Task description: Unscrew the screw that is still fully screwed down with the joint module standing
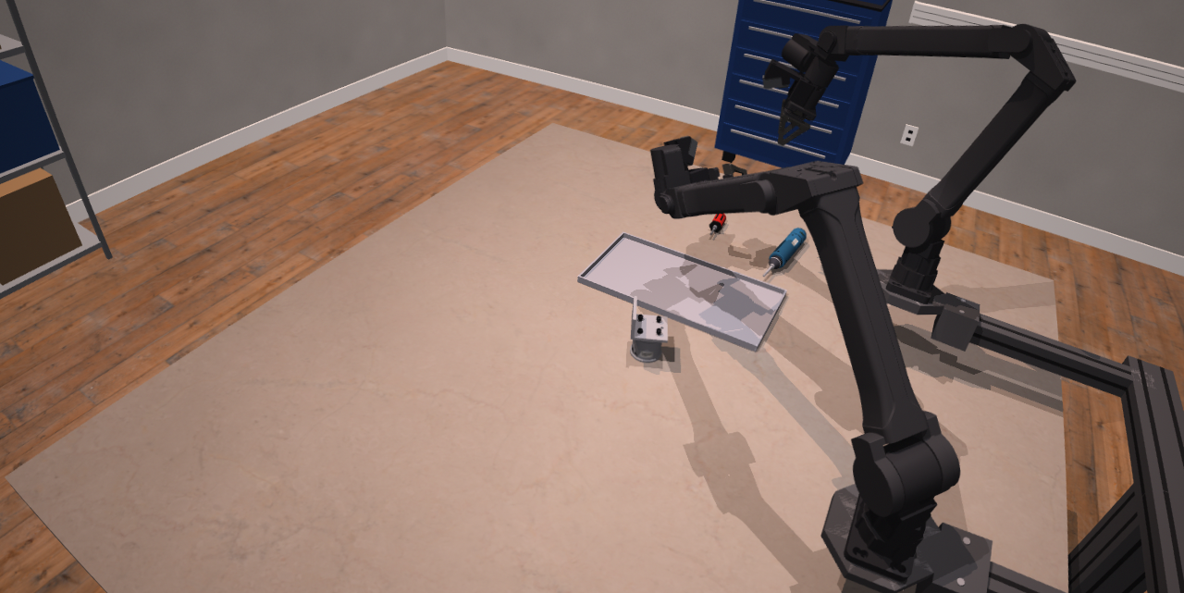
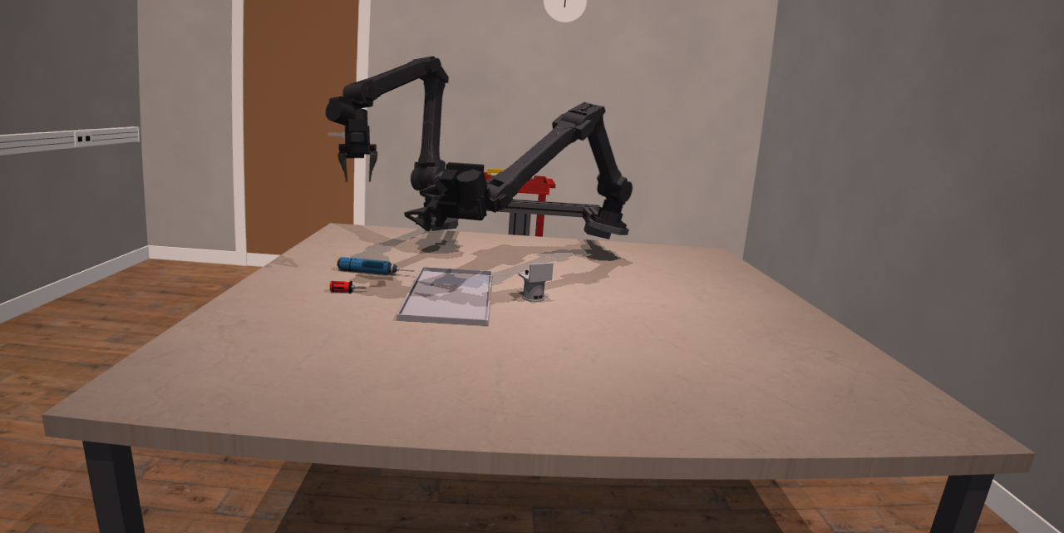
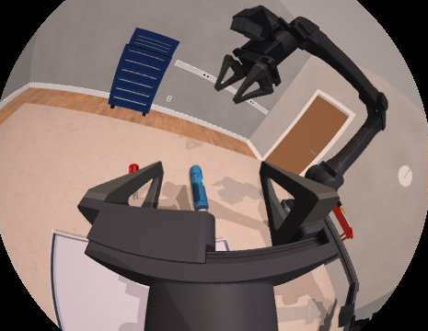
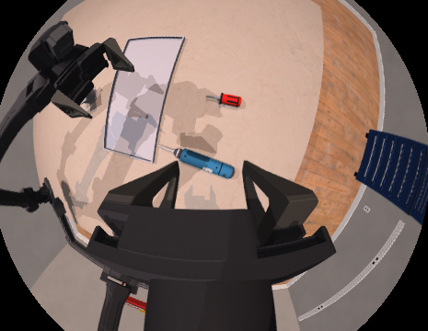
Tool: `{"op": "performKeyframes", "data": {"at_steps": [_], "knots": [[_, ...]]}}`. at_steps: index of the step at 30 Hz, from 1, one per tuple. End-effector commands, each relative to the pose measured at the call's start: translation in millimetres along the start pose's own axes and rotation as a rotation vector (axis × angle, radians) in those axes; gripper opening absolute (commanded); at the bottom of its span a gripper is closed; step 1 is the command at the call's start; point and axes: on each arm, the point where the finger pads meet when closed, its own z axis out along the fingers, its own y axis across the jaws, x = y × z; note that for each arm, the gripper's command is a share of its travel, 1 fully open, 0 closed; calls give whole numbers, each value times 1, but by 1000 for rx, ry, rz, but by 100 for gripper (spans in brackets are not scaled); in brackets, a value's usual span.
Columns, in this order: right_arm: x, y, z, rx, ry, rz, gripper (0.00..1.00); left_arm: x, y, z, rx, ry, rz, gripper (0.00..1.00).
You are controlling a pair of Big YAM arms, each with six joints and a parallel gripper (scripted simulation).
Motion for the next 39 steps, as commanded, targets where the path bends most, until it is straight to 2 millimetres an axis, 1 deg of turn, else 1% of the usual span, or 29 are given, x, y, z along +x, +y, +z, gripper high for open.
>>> {"op": "performKeyframes", "data": {"at_steps": [1,4,5,6,7,8,9,10,13,14,15,19,21,22,23,24,25,27,30,31,32,37,39], "knots": [[4,-7,12,6,14,110,65,-23,-4,0,3,-17,41,100],[6,-6,19,8,23,167,65,-23,-4,0,3,-17,41,100],[0,-11,16,19,11,185,65,-23,-4,0,3,-17,41,100],[2,-11,19,19,15,205,65,-23,-4,0,3,-17,41,100],[9,-8,21,19,21,228,65,-23,-4,0,3,-17,41,100],[10,-9,21,25,18,251,65,-23,-4,0,3,-17,41,100],[3,-13,12,38,-4,247,65,-23,-4,0,3,-17,41,100],[-9,-20,2,54,-30,241,65,-23,-4,0,3,-17,41,100],[-12,-20,0,56,-35,238,65,-23,-4,0,3,-17,41,100],[6,-9,27,19,28,264,65,-23,-4,0,3,-17,41,100],[12,-7,33,15,42,288,65,-23,-4,0,3,-17,41,100],[19,-9,42,23,54,375,65,-23,-4,0,3,-17,41,100],[20,-8,47,25,60,411,65,-23,-4,0,3,-17,41,100],[16,-12,45,33,51,430,65,-23,-4,0,3,-17,41,100],[17,-13,47,37,52,452,65,-23,-4,0,3,-17,41,100],[23,-10,50,36,60,476,65,-23,-4,0,3,-17,41,100],[25,-11,49,43,55,498,65,-23,-4,0,3,-17,41,100],[5,-21,31,66,4,485,65,-23,-4,0,3,-17,41,100],[2,-21,30,66,0,482,65,-23,-4,0,3,-17,41,100],[21,-10,56,38,65,507,65,-23,-4,0,3,-17,41,100],[27,-7,60,37,77,531,65,-23,-4,0,3,-17,41,100],[35,-9,71,50,91,639,65,-23,-4,0,3,-17,41,100],[32,-11,73,58,86,674,65,-23,-4,0,3,-17,41,100]]}}
